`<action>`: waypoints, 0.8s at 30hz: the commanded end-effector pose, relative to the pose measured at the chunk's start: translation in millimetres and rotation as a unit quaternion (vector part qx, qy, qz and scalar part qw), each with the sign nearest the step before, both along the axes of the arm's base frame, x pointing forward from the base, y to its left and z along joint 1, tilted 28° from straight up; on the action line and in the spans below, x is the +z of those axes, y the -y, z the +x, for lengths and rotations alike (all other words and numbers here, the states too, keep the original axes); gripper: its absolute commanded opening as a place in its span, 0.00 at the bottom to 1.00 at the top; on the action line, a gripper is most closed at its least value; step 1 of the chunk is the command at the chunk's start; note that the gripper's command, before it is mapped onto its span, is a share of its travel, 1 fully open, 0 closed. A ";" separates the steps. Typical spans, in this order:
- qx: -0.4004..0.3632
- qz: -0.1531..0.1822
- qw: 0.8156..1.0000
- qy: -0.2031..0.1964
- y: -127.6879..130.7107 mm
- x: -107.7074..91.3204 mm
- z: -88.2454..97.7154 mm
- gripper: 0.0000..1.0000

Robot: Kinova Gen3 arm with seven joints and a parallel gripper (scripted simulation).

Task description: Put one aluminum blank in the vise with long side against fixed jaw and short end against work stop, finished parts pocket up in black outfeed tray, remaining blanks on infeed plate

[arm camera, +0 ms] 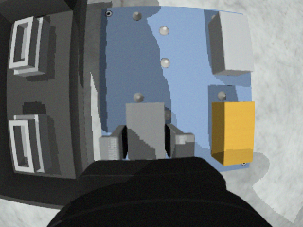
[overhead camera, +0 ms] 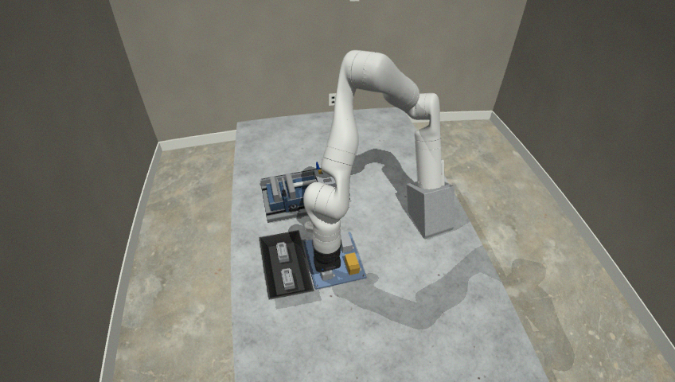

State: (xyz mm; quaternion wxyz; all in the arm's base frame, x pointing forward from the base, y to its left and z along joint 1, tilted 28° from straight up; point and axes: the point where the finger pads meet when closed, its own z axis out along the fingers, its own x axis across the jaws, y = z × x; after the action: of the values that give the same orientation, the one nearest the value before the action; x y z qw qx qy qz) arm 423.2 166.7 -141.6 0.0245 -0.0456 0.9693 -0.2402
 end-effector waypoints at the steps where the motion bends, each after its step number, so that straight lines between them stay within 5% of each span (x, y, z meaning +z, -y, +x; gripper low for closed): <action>1: 0.001 0.002 1.000 0.001 -3.3 3.5 0.8 0.00; 9: 0.001 0.002 1.000 0.001 -10.3 17.0 -0.3 0.00; 24: 0.001 0.002 1.000 0.001 -39.7 73.4 -4.9 0.00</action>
State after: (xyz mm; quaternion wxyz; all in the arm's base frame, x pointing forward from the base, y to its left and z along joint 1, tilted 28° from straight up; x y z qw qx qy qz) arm 415.2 196.6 -77.1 0.0194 -0.0444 0.9681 -0.2457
